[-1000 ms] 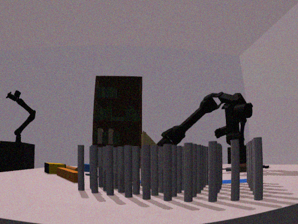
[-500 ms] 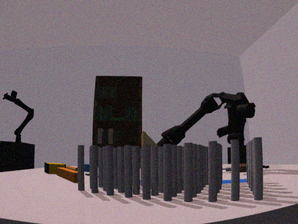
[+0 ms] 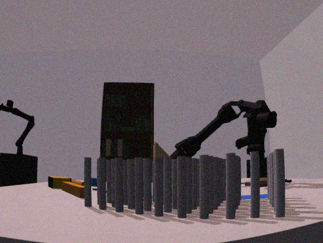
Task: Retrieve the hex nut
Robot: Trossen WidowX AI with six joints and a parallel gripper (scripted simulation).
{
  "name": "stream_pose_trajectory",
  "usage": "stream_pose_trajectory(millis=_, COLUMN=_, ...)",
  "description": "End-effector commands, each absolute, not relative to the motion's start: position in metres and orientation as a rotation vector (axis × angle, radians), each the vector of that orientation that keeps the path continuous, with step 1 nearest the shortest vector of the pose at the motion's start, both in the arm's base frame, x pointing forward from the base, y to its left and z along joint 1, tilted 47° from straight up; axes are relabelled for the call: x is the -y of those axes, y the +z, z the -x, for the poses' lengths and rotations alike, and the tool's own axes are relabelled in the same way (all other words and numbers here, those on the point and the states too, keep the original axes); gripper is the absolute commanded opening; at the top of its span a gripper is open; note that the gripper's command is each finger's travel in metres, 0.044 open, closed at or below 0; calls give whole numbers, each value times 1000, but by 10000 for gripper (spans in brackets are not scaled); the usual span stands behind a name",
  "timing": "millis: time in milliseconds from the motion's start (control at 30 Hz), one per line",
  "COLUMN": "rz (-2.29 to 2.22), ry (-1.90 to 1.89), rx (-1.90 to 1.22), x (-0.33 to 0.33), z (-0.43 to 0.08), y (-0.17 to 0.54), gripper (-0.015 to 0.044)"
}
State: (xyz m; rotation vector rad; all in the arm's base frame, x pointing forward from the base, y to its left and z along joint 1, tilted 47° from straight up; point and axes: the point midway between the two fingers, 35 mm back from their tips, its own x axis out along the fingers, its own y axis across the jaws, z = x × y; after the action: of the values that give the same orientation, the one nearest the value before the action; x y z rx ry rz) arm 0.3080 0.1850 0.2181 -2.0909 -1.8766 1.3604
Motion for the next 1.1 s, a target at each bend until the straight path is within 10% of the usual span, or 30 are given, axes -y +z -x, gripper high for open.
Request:
stream_pose_trajectory(millis=0, rz=2085, ry=1361, rx=1872, x=-185, z=-308, y=219, gripper=280)
stream_pose_trajectory(millis=1067, rz=2086, ry=1362, rx=1873, x=-217, z=-313, y=188, gripper=280)
